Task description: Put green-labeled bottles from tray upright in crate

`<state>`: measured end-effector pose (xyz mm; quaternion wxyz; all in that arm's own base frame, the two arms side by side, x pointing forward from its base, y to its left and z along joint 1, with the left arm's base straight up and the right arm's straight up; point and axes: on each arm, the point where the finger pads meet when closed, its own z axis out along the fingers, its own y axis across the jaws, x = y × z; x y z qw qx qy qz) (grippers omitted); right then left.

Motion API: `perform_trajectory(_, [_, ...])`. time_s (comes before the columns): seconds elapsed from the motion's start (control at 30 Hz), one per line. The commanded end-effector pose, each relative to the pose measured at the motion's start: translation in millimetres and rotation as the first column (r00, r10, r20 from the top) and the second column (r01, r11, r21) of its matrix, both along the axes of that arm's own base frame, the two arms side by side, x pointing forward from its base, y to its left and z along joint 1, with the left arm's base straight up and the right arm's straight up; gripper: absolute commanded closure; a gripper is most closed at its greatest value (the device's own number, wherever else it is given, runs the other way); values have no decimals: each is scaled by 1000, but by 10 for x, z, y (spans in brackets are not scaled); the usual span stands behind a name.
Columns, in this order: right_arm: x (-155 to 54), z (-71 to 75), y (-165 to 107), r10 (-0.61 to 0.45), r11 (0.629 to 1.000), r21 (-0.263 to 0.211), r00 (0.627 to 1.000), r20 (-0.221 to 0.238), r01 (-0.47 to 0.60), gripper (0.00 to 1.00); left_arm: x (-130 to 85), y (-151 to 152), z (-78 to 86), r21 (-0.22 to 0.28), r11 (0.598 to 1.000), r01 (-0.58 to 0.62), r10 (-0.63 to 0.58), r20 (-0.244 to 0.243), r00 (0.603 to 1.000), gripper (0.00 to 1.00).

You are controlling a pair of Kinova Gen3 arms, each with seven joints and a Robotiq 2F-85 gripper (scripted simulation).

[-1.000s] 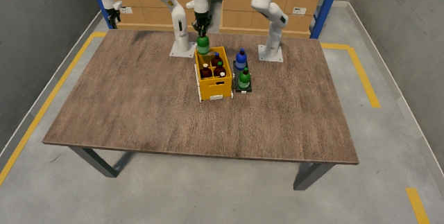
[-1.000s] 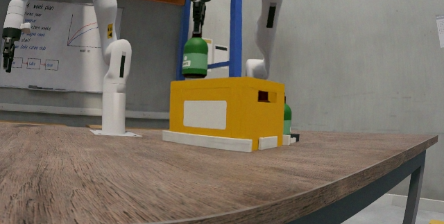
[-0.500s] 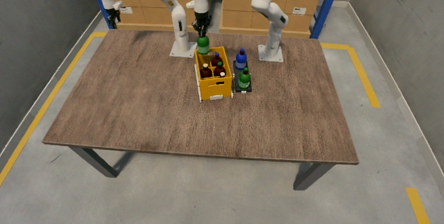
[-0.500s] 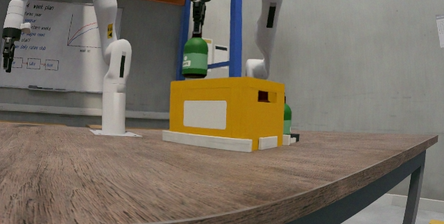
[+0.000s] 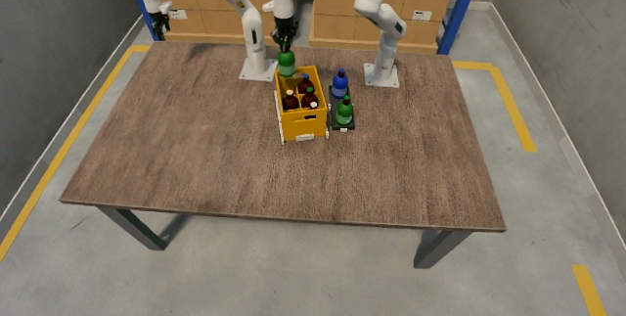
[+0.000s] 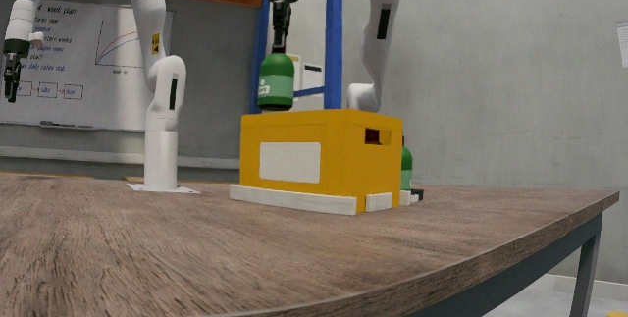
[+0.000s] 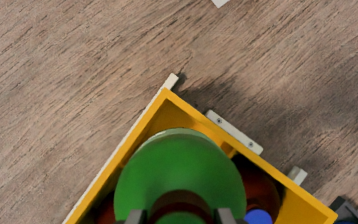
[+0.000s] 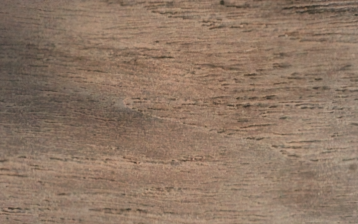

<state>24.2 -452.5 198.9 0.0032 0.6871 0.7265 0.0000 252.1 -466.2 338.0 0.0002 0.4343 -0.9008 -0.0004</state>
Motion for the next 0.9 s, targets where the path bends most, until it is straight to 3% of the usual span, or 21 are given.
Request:
perform_trajectory(0.0, [-23, 12, 30, -7, 1000, 4, 1000, -5, 7, 2, 4, 7, 30, 1, 1000, 4, -4, 5, 1000, 638])
perform_trajectory(0.87, [-23, 12, 30, -7, 1000, 4, 1000, -5, 7, 2, 18, -11, 9, 1, 1000, 2, -2, 4, 1000, 638])
